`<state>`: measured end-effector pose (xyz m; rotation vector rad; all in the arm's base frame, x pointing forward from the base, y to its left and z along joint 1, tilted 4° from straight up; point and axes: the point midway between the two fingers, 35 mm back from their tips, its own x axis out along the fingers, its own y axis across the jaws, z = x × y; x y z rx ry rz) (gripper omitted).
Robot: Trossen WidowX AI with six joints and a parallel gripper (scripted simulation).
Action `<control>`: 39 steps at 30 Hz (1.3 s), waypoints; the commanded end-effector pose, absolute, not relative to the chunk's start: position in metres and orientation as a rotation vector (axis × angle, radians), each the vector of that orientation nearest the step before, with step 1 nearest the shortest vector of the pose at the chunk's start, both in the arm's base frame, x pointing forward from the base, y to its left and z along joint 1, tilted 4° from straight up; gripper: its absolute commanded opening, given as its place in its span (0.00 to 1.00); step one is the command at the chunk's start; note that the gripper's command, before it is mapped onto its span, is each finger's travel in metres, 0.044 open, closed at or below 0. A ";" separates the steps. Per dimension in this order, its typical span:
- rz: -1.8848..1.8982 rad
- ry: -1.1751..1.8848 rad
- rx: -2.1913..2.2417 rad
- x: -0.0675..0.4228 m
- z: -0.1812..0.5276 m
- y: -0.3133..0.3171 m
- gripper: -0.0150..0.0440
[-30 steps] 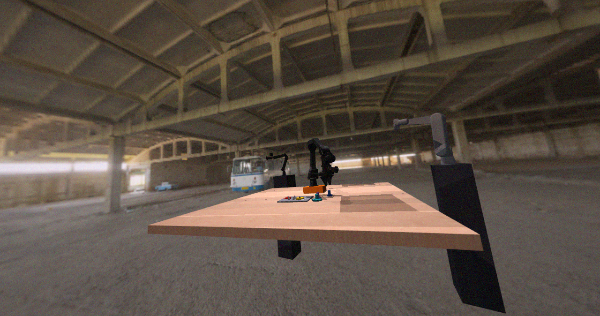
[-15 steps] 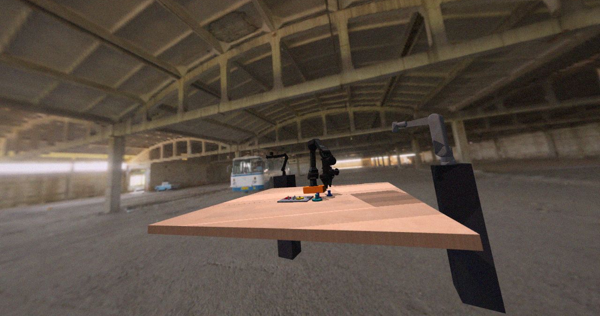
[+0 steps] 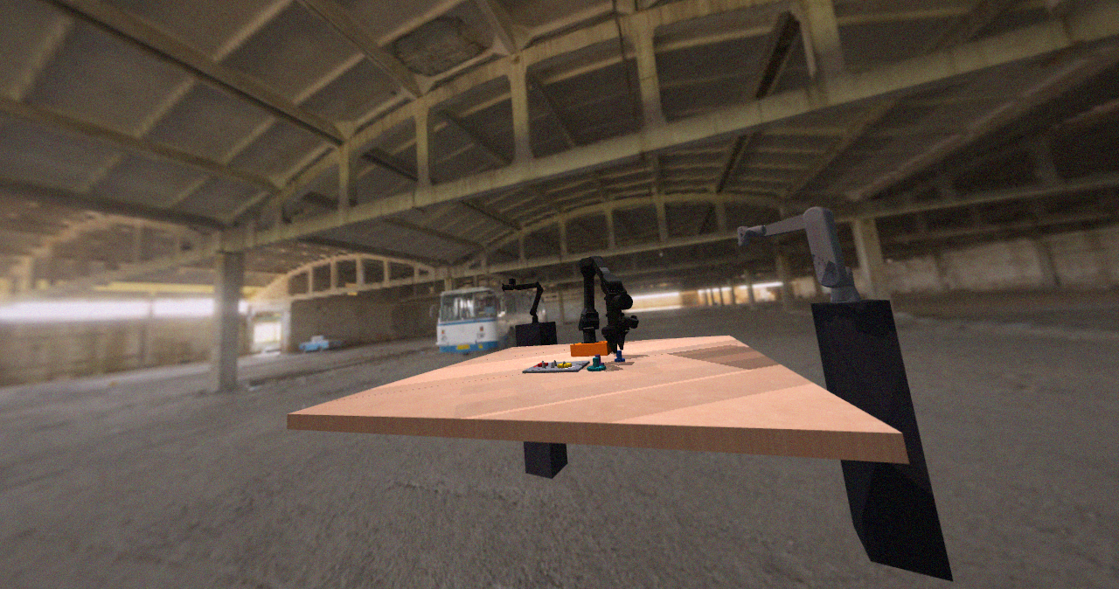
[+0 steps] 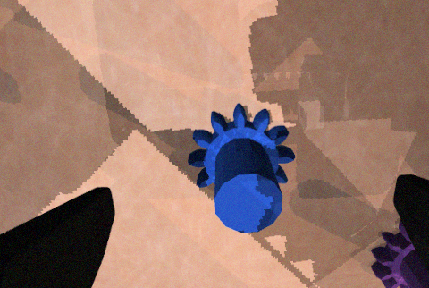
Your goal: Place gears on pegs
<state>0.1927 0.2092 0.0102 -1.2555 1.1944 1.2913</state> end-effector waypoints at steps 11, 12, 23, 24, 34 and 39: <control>1.301 1.206 -1.256 0.190 0.001 0.208 1.00; 1.301 1.206 -1.256 0.190 0.001 0.208 1.00; 1.301 1.206 -1.256 0.190 0.001 0.208 0.51; 1.301 1.206 -1.256 0.190 0.001 0.208 0.47; 1.301 1.206 -1.256 0.190 0.001 0.208 0.25; 1.301 1.206 -1.256 0.192 0.009 0.210 0.25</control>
